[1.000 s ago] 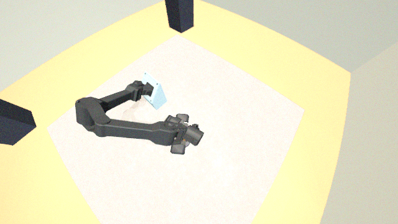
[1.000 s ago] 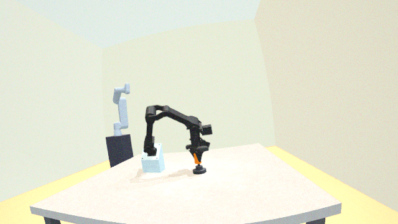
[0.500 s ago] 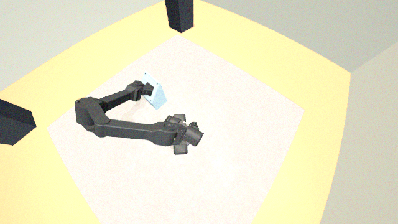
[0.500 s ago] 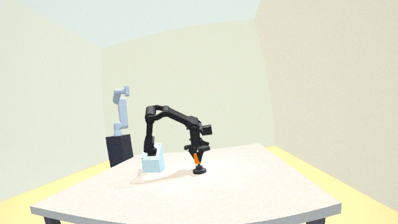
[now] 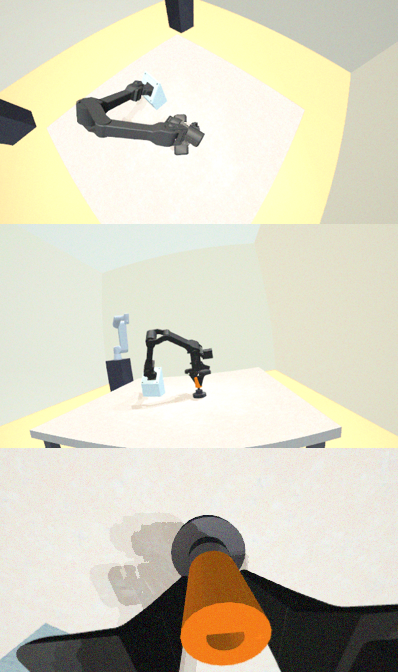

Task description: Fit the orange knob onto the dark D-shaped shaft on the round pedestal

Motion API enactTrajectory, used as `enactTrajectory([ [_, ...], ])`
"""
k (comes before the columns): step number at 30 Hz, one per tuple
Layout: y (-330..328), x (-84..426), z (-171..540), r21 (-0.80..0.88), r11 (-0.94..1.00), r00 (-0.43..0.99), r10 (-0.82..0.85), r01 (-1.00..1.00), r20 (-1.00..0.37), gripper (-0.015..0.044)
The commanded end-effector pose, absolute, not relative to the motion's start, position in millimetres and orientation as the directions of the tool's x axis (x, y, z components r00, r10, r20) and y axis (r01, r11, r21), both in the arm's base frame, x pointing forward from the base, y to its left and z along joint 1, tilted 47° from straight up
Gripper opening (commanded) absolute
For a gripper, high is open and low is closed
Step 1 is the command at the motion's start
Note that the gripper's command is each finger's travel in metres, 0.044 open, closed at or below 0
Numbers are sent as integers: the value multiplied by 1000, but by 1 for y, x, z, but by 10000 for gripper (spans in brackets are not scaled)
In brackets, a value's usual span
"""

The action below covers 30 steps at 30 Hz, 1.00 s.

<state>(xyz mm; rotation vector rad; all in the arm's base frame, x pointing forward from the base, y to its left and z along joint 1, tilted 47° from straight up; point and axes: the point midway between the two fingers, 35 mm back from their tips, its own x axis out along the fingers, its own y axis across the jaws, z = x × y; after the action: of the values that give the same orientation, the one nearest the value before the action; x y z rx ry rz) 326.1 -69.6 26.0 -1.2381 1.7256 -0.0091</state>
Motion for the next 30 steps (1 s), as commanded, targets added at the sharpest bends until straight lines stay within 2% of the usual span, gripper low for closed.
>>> enactTrajectory([
  [1, -68, 328, 25, -501, 481, -3, -724, -720, -690, 0],
  [30, -69, 326, 29, -501, 481, -3, -724, -720, -690, 0],
])
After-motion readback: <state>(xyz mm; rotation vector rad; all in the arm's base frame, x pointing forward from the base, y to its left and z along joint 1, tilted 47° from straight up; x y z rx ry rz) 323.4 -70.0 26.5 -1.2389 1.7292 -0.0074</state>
